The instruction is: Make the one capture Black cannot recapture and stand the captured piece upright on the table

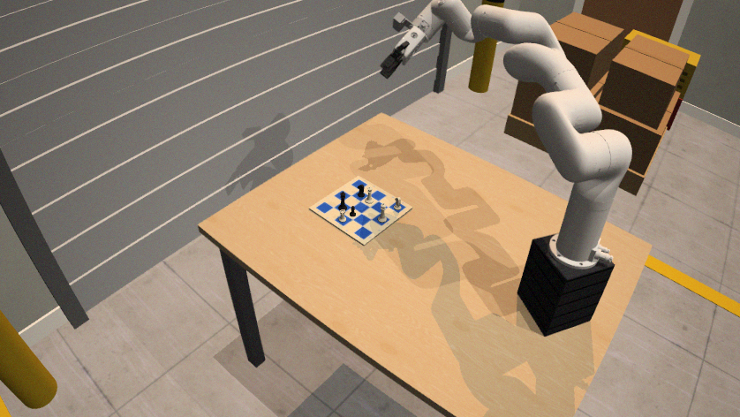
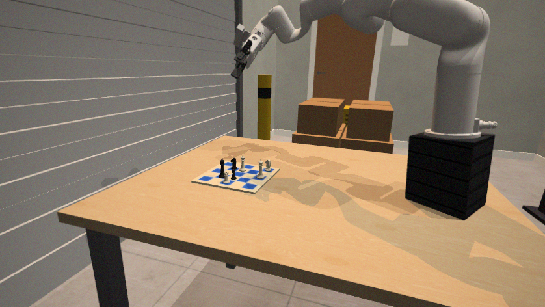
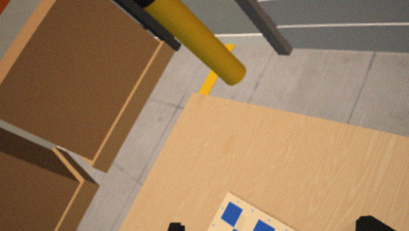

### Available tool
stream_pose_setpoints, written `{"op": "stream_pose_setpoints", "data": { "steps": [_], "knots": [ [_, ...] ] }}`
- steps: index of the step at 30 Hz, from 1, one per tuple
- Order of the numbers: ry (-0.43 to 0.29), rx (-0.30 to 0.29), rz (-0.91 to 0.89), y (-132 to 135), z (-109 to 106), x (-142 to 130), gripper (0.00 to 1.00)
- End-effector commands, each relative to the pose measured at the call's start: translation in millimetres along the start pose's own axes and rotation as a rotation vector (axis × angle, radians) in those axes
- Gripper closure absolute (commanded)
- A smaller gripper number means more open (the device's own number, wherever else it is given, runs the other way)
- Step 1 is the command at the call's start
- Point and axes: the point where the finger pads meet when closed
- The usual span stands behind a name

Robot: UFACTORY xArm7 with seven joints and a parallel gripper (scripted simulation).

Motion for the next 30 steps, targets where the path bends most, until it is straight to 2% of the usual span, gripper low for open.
{"op": "stream_pose_setpoints", "data": {
  "steps": [1,20,24,30],
  "knots": [
    [0.003,-0.003,-0.004,-1.7,-2.1,1.9,0.0],
    [0.002,-0.004,-0.013,0.0,-2.0,0.6,0.0],
    [-0.012,-0.012,-0.089,14.9,-0.8,-11.2,0.0],
    [-0.057,-0.027,-0.319,57.4,2.7,-48.8,0.0]
  ]
}}
Point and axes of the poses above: the point where the finger pads meet when closed, its own z axis out along the fingers, its own y axis across the jaws, x = y × z, and after that the axes turned 9 degrees about z, right-handed
